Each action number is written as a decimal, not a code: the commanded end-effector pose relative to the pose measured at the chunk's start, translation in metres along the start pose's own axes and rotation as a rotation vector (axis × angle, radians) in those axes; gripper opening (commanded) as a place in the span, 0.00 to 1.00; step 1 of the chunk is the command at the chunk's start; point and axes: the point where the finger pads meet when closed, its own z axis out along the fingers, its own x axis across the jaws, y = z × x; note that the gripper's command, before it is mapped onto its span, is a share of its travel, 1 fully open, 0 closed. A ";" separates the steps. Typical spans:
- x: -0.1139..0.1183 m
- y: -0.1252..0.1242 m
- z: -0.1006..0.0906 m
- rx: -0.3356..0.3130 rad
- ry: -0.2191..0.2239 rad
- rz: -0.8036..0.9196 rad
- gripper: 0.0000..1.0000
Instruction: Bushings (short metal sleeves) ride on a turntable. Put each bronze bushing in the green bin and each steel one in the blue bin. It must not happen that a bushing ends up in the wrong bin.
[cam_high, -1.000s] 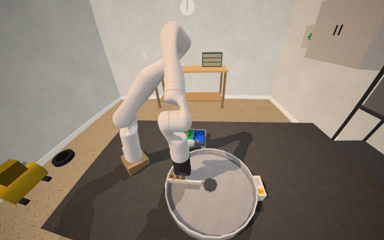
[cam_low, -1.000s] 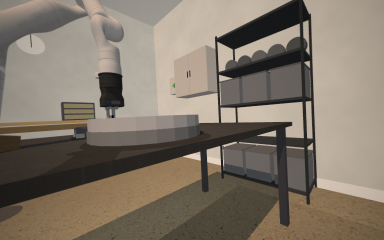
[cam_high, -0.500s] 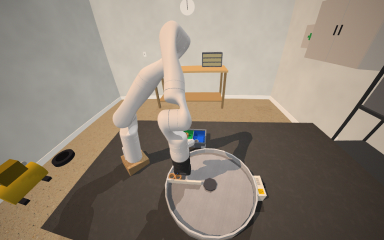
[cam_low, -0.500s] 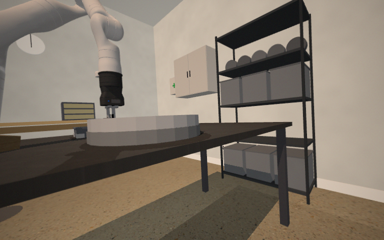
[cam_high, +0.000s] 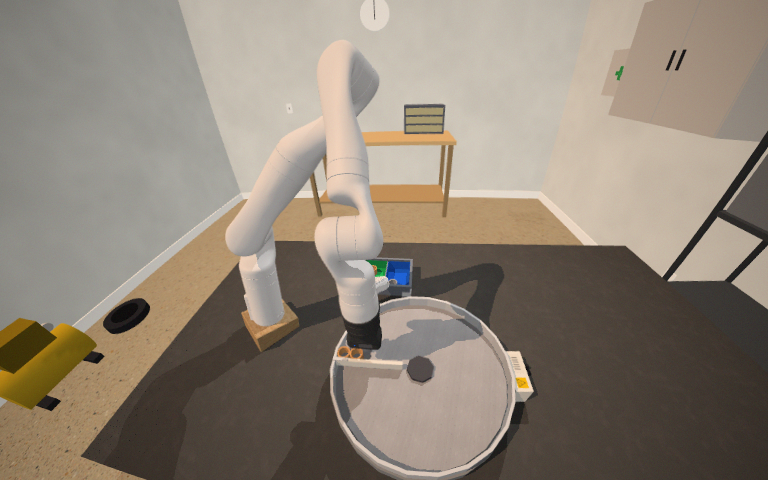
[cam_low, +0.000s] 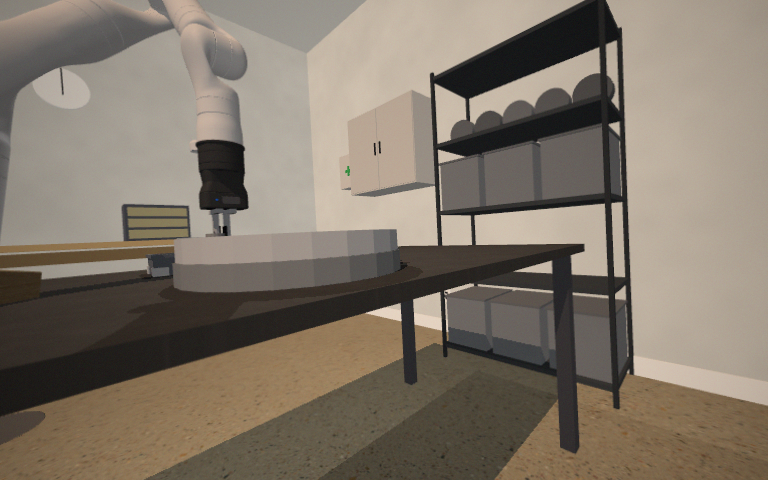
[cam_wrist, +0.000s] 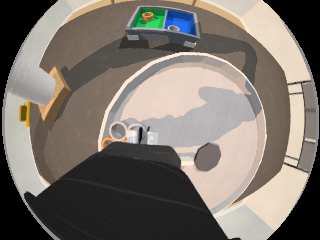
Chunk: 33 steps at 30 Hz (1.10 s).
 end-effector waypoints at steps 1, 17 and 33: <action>0.001 0.001 -0.002 -0.002 0.003 -0.001 0.00; 0.001 0.001 -0.006 -0.002 0.003 -0.001 0.00; 0.001 0.001 -0.011 -0.002 0.003 -0.001 0.00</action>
